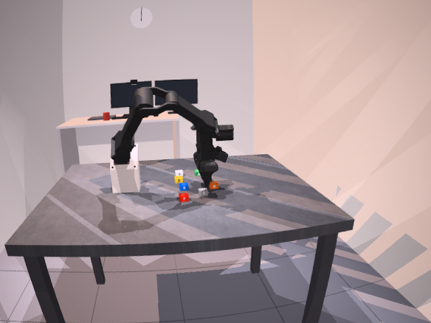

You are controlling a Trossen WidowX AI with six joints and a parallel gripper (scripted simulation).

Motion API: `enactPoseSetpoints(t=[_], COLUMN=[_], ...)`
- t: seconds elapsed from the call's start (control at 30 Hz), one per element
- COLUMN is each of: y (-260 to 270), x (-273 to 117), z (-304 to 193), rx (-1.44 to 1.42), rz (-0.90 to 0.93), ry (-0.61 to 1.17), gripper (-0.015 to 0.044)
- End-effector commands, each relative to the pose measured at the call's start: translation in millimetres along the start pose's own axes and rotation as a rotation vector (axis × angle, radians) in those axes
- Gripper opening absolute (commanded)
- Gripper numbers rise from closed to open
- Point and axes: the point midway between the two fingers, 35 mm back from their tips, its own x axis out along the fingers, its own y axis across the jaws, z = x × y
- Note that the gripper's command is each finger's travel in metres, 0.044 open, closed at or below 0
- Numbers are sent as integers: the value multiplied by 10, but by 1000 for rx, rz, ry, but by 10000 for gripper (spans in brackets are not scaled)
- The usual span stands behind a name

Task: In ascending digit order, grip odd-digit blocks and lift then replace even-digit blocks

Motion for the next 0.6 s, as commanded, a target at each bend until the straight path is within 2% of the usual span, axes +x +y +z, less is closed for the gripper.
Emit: enactPoseSetpoints(t=[0.0,0.17,0.3,0.57], y=[-17,-16,-17,-17], x=[-121,-802,-829,-829], z=[11,7,3,3], rx=[10,9,9,9], rz=[1,2,1,1], ry=[4,5,5,5], gripper=[348,216,120,120])
